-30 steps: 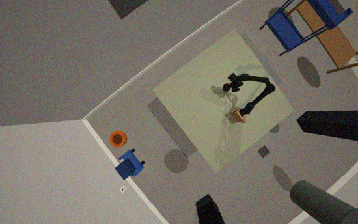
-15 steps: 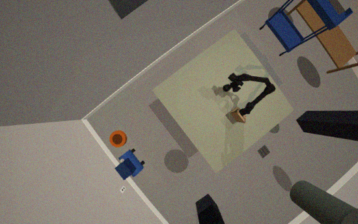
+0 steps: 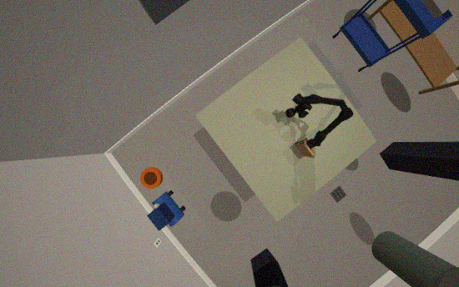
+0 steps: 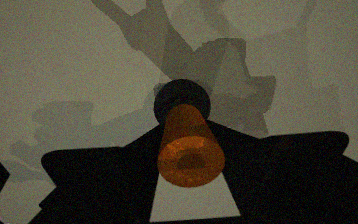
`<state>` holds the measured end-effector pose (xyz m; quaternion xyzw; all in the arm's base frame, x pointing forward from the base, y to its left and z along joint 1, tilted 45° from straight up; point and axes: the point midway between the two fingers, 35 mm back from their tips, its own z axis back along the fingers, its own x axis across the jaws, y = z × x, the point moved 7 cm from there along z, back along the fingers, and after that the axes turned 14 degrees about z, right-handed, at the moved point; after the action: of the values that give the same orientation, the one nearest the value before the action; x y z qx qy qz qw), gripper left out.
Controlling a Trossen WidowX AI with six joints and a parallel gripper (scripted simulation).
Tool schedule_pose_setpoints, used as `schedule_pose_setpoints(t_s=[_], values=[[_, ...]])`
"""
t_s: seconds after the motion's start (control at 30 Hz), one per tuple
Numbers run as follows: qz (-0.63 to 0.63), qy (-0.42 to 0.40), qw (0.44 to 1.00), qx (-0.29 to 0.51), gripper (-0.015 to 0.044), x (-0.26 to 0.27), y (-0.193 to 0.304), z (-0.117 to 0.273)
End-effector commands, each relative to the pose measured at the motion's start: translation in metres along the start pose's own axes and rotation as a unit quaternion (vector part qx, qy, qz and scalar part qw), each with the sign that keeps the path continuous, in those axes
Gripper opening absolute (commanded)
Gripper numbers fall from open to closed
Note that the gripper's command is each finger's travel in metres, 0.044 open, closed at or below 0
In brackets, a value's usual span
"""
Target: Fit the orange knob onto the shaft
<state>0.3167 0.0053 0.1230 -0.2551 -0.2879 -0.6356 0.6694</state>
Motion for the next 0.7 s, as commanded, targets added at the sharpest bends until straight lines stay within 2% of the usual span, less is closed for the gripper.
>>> schedule_pose_setpoints(t_s=[0.0, 0.2, 0.4, 0.67], values=[[0.002, -0.001, 1.000, 0.001, 0.0000, -0.0007, 0.0004, 0.0019], [0.014, -0.001, 1.000, 0.001, 0.0000, 0.0002, 0.0007, 0.0047], [0.103, -0.001, 0.995, 0.001, 0.0000, 0.0004, 0.0008, 0.0031], [0.106, -0.001, 0.994, 0.001, 0.0000, -0.0002, 0.0004, 0.0001]])
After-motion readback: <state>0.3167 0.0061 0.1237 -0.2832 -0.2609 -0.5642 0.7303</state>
